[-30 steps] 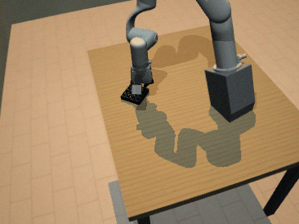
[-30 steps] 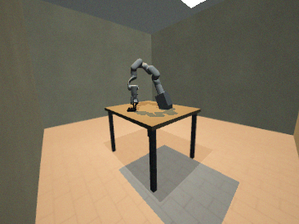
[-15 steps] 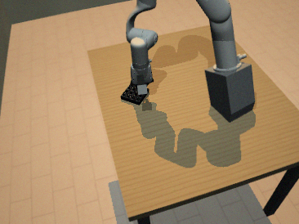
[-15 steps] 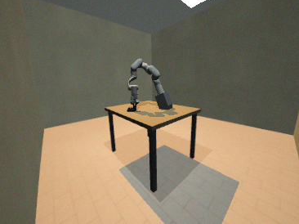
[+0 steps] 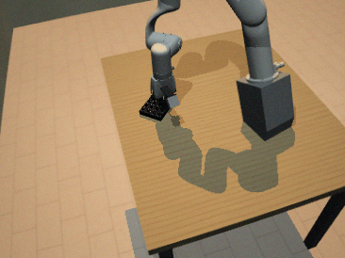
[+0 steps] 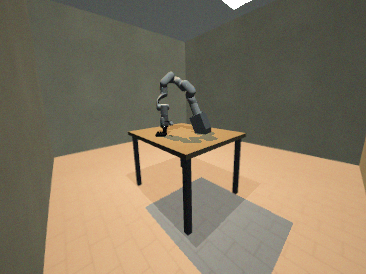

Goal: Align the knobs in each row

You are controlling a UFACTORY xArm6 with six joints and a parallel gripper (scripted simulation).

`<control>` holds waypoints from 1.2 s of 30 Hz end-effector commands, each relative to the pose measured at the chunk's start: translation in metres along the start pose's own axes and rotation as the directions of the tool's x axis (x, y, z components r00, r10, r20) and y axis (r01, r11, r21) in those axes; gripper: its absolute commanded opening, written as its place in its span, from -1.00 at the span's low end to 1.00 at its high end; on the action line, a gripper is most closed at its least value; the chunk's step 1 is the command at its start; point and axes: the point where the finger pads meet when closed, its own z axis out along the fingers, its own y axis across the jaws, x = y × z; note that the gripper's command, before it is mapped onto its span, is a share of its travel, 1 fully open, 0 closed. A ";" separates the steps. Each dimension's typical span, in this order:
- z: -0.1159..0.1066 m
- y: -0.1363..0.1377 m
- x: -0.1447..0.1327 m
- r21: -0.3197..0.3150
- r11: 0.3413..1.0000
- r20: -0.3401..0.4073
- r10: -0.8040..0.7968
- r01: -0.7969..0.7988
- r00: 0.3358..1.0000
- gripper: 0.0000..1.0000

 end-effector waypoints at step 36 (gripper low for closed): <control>-0.001 0.001 -0.001 0.005 0.962 -0.009 -0.273 0.273 0.962 -0.61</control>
